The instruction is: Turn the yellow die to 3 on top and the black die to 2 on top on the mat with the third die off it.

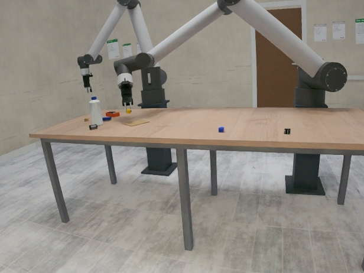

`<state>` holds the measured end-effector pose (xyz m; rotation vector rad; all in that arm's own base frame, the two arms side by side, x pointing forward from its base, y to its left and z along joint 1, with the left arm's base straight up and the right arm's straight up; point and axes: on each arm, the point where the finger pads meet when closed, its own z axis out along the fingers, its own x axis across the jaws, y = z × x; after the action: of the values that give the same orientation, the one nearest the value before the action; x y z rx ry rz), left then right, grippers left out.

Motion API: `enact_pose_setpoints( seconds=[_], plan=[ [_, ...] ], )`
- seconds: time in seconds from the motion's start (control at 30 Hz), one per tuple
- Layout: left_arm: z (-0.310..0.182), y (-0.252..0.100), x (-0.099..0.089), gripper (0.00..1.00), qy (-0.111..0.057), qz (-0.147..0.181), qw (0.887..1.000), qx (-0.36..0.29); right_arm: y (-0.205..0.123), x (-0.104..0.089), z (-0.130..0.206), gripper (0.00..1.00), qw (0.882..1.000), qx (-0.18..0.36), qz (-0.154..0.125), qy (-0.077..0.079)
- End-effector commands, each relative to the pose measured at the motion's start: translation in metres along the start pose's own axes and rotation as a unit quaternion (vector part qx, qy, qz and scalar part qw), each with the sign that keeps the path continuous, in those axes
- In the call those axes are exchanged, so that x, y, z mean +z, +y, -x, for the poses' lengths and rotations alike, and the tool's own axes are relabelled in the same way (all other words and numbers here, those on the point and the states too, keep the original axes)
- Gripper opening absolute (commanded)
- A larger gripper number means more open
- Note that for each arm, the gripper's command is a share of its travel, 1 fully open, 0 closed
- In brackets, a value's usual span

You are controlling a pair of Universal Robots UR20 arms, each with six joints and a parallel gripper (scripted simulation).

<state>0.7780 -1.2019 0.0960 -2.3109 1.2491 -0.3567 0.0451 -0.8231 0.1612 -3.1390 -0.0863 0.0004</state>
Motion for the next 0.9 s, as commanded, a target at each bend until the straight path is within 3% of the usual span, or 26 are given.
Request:
enact_pose_setpoints(
  seconds=[0.0,0.17,0.87],
  plan=[
    [-0.0003,0.0002,-0.0006,0.49,-0.001,-0.071,0.997,-0.001,0.0006,-0.0007,-0.0001,1.0,1.0,0.0,0.001,0.0],
    [-0.0007,0.0015,-0.0011,0.49,0.0,-0.113,0.994,-0.001,0.0006,-0.0007,-0.0001,1.0,1.0,0.0,0.001,0.0],
    [-0.0007,0.0019,-0.0005,0.49,0.0,-0.113,0.994,-0.001,0.0006,-0.0007,-0.0001,1.0,1.0,0.0,0.001,0.0]
  ],
)
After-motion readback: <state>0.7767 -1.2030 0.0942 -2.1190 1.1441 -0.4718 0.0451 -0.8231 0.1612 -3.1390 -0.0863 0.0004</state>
